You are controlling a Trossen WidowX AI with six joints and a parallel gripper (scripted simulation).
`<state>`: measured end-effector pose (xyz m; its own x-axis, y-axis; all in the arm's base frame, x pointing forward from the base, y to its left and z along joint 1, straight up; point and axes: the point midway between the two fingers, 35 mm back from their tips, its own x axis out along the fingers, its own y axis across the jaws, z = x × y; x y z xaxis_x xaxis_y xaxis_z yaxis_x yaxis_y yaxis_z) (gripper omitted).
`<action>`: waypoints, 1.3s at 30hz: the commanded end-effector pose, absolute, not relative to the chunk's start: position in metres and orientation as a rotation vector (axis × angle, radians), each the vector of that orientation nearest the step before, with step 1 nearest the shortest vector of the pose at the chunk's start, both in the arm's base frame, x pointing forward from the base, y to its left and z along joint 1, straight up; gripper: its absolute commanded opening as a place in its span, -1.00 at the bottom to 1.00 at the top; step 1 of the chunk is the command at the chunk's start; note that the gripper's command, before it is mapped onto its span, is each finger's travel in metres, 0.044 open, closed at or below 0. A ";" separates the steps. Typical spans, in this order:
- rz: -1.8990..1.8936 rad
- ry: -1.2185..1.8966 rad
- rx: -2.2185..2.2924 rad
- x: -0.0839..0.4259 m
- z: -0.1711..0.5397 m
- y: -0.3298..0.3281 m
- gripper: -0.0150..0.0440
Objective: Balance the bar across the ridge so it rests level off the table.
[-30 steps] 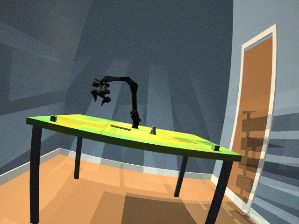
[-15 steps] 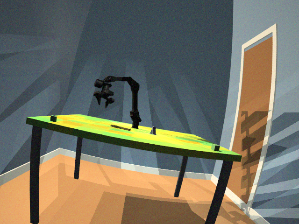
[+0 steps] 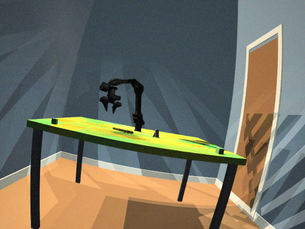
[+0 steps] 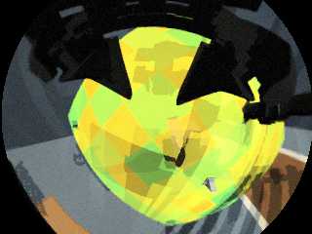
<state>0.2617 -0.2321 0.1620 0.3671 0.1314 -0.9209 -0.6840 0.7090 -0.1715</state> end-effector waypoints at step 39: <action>0.847 1.357 -0.875 0.317 0.121 -0.085 0.58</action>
<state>0.3182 -0.0961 0.1286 0.0737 0.0229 -0.9970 -0.8839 0.4645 -0.0546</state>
